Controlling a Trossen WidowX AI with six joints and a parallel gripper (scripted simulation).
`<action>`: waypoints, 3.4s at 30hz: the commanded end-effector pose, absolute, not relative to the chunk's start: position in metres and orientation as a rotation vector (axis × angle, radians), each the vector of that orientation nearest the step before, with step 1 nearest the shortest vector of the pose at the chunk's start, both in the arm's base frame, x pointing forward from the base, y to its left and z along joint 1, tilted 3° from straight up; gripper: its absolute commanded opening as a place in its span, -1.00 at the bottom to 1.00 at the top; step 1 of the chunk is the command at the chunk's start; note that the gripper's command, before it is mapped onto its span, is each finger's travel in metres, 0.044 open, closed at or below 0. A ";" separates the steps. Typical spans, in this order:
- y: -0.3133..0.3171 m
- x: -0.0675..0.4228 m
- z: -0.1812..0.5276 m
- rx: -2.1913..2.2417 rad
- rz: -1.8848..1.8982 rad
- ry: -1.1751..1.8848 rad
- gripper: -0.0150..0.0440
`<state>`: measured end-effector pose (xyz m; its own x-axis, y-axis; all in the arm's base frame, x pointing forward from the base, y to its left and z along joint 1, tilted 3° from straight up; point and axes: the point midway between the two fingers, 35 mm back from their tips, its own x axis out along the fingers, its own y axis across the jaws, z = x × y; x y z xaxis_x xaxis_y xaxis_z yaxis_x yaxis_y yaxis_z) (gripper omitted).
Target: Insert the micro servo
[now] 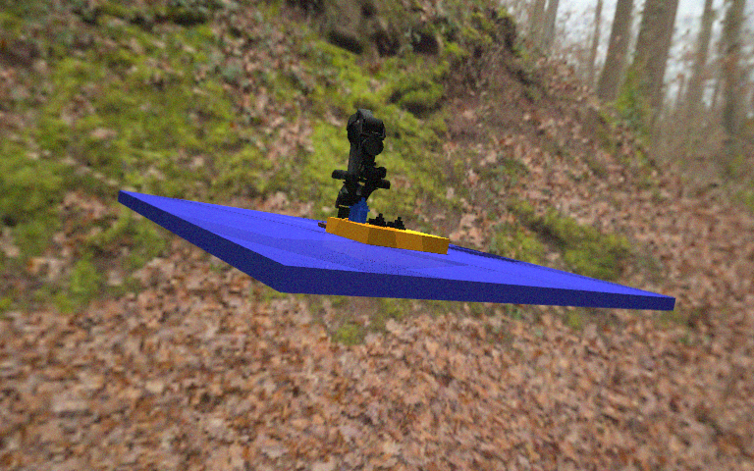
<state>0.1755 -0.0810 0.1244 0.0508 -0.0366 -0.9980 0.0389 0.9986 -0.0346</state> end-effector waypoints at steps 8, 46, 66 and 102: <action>-0.081 0.177 0.116 0.000 -0.054 1.516 -0.49; -0.082 0.178 0.090 0.000 -0.054 1.516 -0.49; -0.083 0.178 0.099 0.000 -0.054 1.516 0.14; -0.082 0.276 0.218 -0.002 -0.055 1.500 1.00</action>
